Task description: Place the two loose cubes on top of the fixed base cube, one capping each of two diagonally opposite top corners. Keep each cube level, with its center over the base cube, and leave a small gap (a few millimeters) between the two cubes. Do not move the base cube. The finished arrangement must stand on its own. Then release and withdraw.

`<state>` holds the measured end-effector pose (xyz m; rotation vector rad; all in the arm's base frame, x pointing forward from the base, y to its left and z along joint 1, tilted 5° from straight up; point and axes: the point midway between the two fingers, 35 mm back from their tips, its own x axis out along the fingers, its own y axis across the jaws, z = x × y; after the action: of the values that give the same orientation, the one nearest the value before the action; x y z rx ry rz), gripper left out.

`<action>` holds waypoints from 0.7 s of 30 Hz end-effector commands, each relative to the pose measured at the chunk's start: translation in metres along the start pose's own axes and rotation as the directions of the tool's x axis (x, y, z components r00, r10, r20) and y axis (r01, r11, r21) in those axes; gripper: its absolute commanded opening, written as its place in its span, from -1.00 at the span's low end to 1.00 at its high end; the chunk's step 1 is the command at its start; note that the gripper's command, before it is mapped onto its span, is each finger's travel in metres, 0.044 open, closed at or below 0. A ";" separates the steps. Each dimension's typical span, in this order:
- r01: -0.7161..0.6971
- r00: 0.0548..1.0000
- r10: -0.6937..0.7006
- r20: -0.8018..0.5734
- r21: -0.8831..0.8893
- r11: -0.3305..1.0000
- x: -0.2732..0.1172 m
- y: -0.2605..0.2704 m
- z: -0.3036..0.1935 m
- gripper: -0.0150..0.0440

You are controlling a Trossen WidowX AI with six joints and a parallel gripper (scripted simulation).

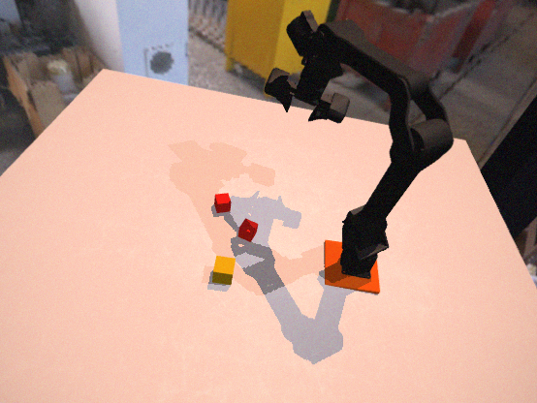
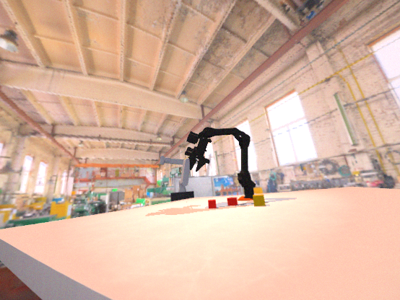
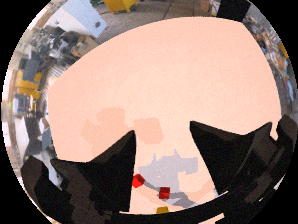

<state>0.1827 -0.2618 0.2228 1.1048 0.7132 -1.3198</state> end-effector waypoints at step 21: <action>-0.121 0.902 -0.126 -0.414 -0.521 0.845 0.004 0.111 -0.188 0.41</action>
<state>0.3197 -0.1123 0.1772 0.9428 1.2994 -0.8118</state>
